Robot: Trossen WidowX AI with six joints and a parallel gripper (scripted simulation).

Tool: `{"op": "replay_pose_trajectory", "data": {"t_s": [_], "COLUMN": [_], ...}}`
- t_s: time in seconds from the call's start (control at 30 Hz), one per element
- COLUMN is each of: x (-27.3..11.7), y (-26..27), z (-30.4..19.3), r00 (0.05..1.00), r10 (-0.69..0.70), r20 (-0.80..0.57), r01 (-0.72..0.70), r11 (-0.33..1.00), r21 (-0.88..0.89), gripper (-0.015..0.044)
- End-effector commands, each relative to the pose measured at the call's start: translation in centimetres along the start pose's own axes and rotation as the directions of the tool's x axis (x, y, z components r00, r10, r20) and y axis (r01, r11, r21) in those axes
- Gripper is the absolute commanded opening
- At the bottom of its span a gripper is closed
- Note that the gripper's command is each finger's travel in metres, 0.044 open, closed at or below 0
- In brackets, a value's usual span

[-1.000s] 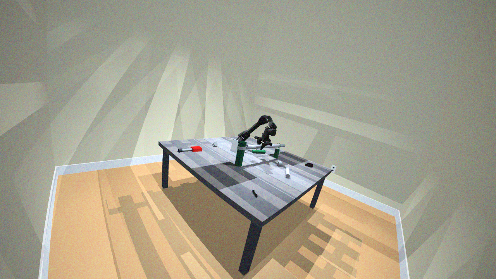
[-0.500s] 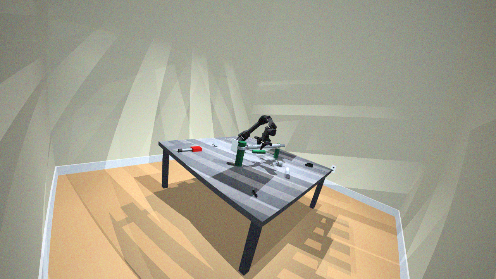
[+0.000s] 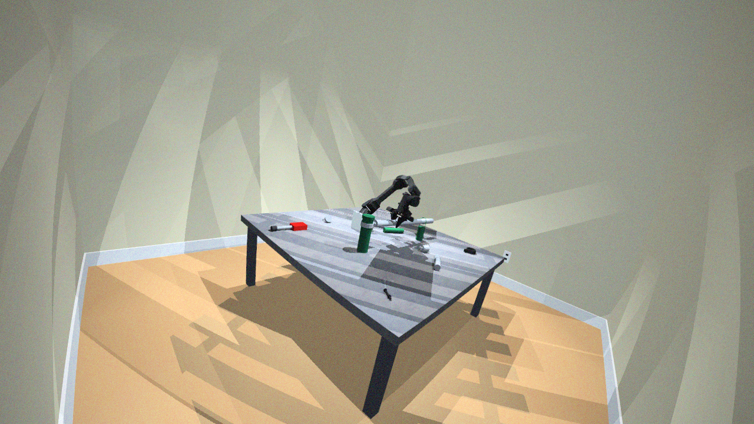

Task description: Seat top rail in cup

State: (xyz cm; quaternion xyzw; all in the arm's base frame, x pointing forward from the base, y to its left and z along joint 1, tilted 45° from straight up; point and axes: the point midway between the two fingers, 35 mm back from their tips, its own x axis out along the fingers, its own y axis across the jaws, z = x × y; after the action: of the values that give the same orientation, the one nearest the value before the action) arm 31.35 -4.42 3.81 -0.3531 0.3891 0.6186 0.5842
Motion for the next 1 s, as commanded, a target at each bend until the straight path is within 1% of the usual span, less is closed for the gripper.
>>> {"op": "replay_pose_trajectory", "data": {"t_s": [0.0, 0.97], "x": [0.0, 0.0], "y": [0.0, -0.1], "z": [-0.2, -2.1], "r00": [1.0, 1.0], "r10": [0.0, 0.0], "r20": [0.0, -0.001], "r01": [0.0, 0.0], "r11": [1.0, 1.0], "r21": [0.0, 0.0], "gripper": [0.0, 0.0]}}
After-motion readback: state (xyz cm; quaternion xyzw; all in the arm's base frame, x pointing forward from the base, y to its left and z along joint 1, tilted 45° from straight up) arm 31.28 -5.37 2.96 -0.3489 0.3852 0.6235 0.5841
